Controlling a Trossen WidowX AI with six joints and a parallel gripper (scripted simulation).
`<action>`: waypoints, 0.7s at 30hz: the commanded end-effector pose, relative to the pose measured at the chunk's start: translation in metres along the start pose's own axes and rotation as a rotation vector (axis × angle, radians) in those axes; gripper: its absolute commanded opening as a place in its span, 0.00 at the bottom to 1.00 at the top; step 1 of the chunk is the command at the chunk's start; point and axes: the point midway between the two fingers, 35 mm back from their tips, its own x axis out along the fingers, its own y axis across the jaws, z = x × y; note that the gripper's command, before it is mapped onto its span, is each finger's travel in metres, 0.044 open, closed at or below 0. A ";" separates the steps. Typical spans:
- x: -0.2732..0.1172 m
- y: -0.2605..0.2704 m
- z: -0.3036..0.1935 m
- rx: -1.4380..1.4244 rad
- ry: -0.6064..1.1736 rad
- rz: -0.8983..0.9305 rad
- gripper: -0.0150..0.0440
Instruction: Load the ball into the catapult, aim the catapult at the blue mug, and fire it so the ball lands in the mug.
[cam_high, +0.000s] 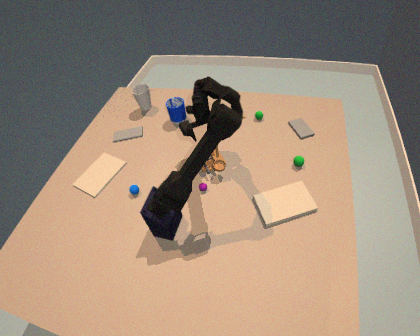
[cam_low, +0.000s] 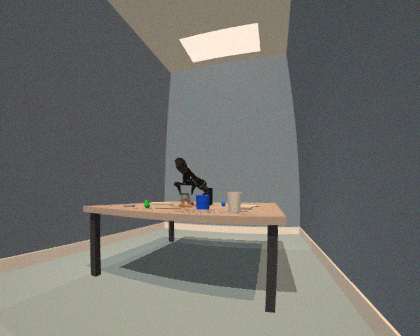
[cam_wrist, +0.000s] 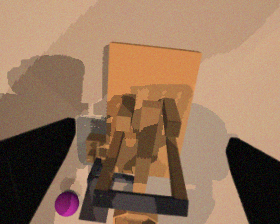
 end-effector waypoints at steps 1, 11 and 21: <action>0.012 0.002 -0.002 -0.009 0.005 -0.003 1.00; 0.026 0.001 -0.001 -0.009 0.004 -0.002 1.00; 0.042 0.001 -0.001 -0.009 0.005 -0.003 1.00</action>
